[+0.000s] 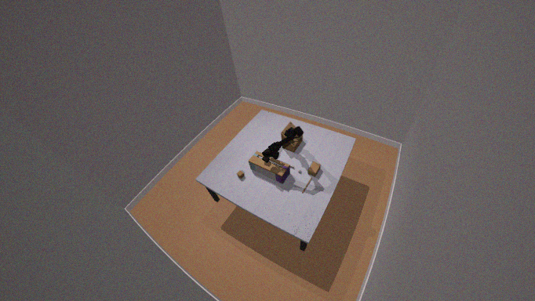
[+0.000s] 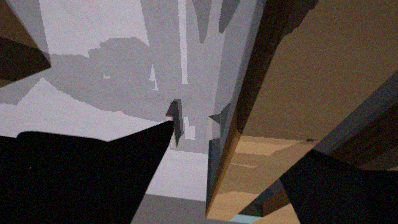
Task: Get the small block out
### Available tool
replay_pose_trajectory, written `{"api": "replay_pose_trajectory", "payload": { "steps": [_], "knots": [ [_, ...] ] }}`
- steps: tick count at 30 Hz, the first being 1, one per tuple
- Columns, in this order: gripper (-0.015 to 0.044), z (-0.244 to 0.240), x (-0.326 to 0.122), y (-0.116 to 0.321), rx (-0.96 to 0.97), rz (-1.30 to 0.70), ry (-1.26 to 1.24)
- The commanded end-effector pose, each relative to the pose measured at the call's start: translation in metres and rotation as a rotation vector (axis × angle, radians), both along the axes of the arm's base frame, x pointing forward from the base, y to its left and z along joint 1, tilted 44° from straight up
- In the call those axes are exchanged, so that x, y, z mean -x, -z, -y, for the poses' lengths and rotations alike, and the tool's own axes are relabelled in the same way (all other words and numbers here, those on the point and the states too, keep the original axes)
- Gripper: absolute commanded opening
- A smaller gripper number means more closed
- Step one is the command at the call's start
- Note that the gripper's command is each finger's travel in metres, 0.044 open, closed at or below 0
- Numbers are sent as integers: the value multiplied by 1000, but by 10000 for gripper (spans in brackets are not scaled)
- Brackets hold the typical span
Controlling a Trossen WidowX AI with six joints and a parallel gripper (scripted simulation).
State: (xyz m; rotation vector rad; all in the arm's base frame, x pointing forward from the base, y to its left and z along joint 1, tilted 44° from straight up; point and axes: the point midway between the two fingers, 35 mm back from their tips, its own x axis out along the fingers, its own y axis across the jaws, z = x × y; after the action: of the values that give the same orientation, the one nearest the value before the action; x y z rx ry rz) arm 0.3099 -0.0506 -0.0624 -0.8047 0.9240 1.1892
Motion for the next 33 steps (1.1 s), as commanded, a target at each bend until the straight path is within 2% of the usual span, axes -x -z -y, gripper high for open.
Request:
{"api": "replay_pose_trajectory", "payload": {
  "steps": [1, 21, 28, 33],
  "knots": [
    [400, 10, 1, 10, 4, -2, 0],
    [400, 53, 9, 50, 8, -1, 0],
    [400, 91, 19, 7, 6, -7, 5],
    [400, 92, 19, 9, 5, -5, 15]
  ]
}}
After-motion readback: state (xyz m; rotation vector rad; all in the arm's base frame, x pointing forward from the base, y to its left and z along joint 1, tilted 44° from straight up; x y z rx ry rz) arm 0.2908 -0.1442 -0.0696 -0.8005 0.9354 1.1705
